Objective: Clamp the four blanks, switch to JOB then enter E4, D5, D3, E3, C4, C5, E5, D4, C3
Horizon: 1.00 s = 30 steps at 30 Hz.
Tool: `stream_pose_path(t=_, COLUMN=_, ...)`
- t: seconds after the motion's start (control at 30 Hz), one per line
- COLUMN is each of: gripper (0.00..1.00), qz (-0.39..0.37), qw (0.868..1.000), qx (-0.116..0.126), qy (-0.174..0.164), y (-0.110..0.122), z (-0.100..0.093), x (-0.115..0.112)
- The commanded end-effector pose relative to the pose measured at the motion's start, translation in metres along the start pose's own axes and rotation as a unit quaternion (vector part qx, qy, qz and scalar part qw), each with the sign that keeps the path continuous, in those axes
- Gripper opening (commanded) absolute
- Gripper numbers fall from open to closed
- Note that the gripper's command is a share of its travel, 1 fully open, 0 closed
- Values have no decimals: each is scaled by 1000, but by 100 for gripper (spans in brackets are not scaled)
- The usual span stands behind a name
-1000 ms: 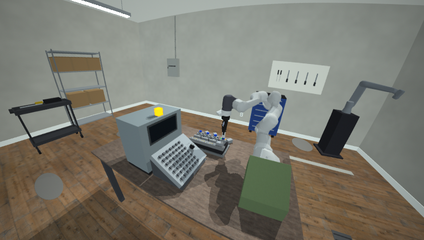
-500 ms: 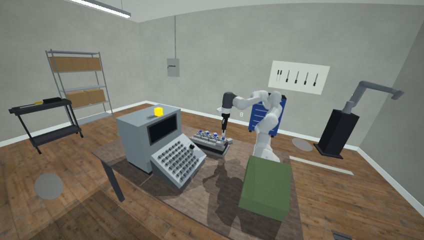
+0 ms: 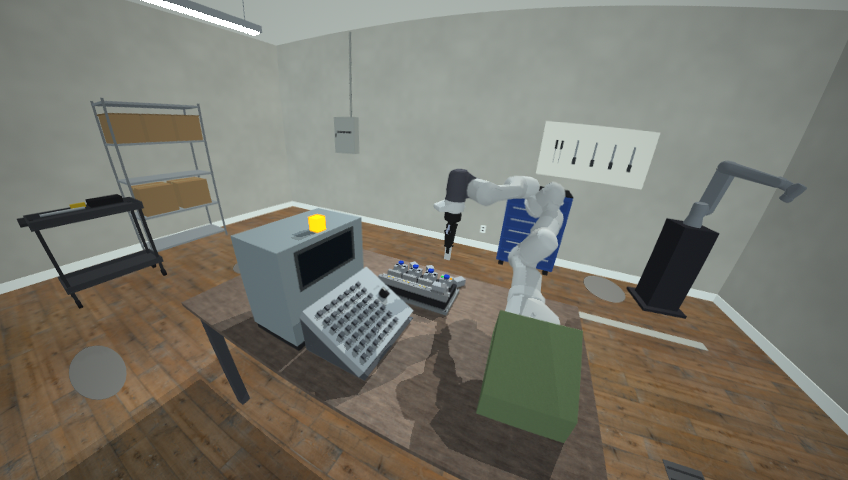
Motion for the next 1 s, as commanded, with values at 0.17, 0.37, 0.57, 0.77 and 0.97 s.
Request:
stream_pose_path(t=0.17, gripper=0, qz=-6, qw=1000, qx=-6, qy=-10, y=1, z=-24, x=-4)
stream_pose_path(t=0.37, gripper=0, qz=-6, qw=1000, qx=-6, qy=-10, y=1, z=-31, x=-4)
stream_pose_path(t=0.57, gripper=0, qz=-6, qw=1000, qx=-6, qy=-10, y=1, z=-31, x=-4)
stream_pose_path(t=0.77, gripper=0, qz=176, qw=984, qx=-2, qy=-9, y=47, z=-36, x=81)
stream_pose_path(t=0.97, gripper=0, qz=294, qw=956, qx=-2, qy=-8, y=91, z=-30, x=136)
Point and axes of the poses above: the point where the finger pads meet when closed, its own z axis out along the fingers, its own y axis across the jaws, x = y × z, the point moved 10 cm from there along -z, back along the fingers, and after that the axes turned 7 degrees about z, right-handed, at the moved point
